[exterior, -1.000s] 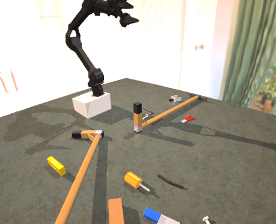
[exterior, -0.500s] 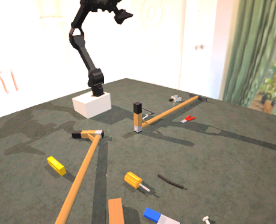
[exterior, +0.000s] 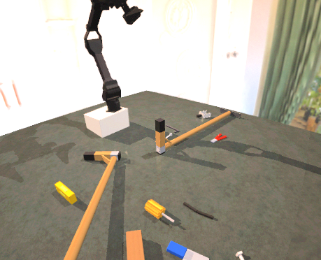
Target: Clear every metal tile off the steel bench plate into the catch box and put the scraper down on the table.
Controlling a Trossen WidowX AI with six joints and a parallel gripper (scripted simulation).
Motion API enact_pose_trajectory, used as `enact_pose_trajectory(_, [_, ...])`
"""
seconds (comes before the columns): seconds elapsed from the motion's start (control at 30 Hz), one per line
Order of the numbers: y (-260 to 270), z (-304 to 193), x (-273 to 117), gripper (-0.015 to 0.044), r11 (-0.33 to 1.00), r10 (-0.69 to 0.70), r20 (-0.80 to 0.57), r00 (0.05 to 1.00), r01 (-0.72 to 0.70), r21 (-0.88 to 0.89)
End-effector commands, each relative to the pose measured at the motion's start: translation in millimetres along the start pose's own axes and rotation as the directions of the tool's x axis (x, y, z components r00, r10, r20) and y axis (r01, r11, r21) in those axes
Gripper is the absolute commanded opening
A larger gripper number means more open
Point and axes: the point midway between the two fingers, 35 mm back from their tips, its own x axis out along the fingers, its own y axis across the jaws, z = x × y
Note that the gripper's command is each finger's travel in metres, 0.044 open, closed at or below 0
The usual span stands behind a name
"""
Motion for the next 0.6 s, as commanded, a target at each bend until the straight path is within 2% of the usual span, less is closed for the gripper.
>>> enact_pose_trajectory(0.0, [-17,-9,1,0.0440,0.998,-0.047,-0.042,0.998,0.046,-0.040])
enact_pose_trajectory(0.57, [-72,-46,-13,0.0440,0.965,-0.206,-0.184,0.961,0.169,-0.200])
